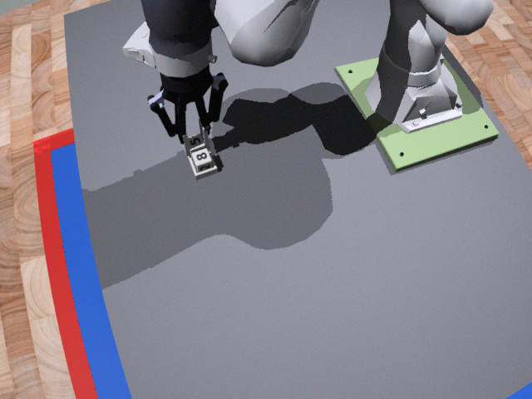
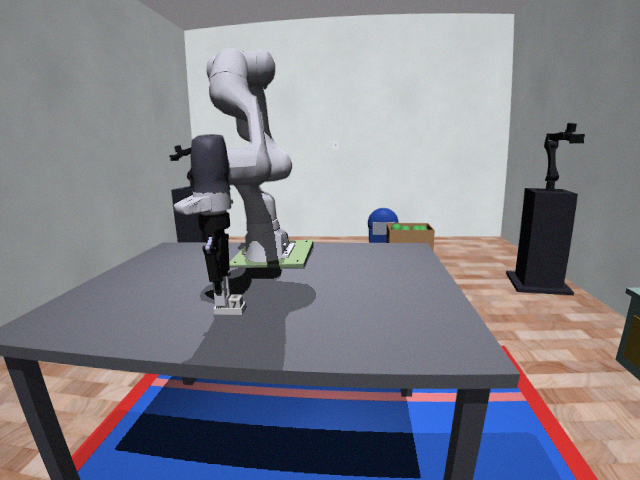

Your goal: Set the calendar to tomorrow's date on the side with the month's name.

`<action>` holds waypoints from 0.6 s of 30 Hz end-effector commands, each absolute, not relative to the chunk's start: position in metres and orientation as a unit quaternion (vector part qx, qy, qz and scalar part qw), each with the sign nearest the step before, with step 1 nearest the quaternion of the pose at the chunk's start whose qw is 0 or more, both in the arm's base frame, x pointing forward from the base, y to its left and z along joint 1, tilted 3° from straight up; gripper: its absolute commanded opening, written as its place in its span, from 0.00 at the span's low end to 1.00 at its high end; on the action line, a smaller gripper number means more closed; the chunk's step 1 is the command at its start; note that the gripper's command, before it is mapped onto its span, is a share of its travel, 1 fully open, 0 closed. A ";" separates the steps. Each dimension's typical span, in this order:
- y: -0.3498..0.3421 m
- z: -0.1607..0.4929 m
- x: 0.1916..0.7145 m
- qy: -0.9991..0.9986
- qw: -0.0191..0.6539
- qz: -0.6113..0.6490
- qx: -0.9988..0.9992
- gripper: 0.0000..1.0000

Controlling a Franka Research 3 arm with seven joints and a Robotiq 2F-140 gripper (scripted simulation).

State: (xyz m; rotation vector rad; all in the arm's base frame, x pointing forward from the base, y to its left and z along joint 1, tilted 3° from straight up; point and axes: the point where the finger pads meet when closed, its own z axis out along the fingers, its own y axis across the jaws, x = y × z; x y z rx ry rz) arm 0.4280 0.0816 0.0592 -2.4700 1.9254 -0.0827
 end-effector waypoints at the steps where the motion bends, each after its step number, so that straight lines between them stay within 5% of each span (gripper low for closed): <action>1: 0.081 0.067 0.426 0.617 0.003 -0.025 -0.787 0.16; 18: 0.083 0.153 0.423 0.617 0.003 -0.025 -0.787 0.16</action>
